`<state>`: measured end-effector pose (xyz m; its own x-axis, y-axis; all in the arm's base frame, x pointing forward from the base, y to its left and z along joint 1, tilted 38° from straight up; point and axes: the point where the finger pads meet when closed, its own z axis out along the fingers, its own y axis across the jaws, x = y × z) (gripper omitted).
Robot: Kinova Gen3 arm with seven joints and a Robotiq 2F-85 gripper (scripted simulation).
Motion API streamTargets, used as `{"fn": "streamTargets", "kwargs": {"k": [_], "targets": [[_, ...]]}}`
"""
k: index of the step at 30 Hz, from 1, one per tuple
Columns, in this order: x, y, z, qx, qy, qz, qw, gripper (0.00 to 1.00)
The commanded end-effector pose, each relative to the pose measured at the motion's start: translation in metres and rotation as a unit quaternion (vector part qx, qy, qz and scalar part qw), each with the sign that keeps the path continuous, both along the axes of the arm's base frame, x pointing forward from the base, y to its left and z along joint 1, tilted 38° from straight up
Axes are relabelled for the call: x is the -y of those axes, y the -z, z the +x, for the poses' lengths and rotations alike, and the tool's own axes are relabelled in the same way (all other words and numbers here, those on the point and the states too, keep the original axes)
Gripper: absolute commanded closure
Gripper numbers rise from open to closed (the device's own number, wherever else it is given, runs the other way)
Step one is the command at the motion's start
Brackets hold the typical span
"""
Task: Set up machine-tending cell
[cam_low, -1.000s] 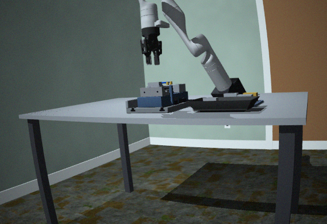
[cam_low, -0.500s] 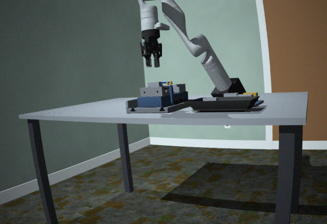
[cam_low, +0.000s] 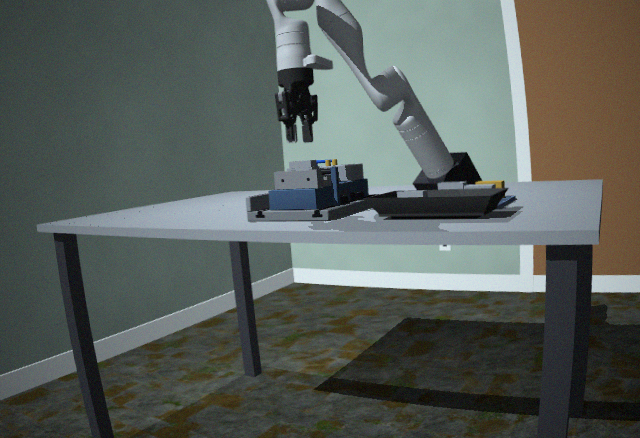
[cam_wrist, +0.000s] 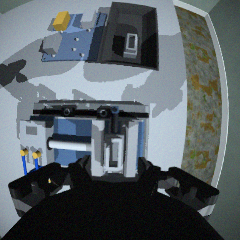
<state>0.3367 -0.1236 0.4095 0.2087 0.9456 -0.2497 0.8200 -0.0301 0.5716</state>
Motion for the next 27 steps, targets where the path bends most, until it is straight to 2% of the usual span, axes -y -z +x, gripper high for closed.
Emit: {"fn": "streamTargets", "kwargs": {"k": [1,27], "targets": [[0.001,0.006,0.002,-0.004,0.000,-0.001,1.000,0.33],[0.008,0.023,0.015,-0.004,0.000,-0.001,1.000,0.33]]}}
